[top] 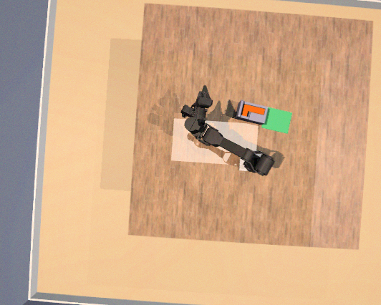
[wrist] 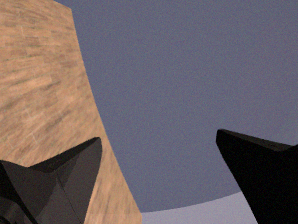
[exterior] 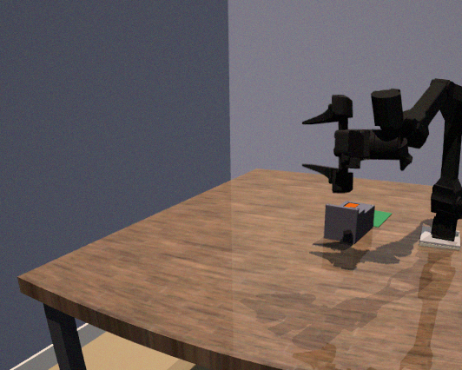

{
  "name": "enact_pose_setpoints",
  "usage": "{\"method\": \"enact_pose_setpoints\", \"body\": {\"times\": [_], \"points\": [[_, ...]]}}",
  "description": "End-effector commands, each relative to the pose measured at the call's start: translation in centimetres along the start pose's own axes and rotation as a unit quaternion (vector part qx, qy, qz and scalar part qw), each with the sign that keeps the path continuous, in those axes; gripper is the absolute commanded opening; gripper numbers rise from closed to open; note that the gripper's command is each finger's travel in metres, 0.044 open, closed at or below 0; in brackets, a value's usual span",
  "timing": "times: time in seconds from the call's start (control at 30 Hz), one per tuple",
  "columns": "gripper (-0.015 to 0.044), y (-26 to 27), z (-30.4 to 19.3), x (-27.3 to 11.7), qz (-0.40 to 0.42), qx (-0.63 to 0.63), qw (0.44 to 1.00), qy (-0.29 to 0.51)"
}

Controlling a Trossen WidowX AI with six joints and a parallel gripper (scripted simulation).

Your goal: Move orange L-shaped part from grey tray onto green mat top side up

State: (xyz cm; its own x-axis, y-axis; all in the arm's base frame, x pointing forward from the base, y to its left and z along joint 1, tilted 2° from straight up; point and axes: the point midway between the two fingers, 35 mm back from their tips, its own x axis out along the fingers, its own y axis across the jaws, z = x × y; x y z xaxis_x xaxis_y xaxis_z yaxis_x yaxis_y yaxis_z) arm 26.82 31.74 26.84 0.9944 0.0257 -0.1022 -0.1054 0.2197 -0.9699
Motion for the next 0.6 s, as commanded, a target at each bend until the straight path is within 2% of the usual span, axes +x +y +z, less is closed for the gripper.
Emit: {"method": "enact_pose_setpoints", "body": {"times": [0.0,0.13,0.23,0.3,0.57], "points": [[0.0374,0.1,-0.1,0.2,0.004,0.002,1.000,0.000],[0.0269,1.1,-1.8,3.3,0.059,0.022,0.998,0.011],[0.0190,2.7,-4.9,6.4,0.146,0.080,0.985,0.047],[0.0180,4.0,-7.8,7.8,0.214,0.135,0.963,0.095],[0.0180,5.7,-14.4,8.1,0.330,0.272,0.873,0.235]]}}
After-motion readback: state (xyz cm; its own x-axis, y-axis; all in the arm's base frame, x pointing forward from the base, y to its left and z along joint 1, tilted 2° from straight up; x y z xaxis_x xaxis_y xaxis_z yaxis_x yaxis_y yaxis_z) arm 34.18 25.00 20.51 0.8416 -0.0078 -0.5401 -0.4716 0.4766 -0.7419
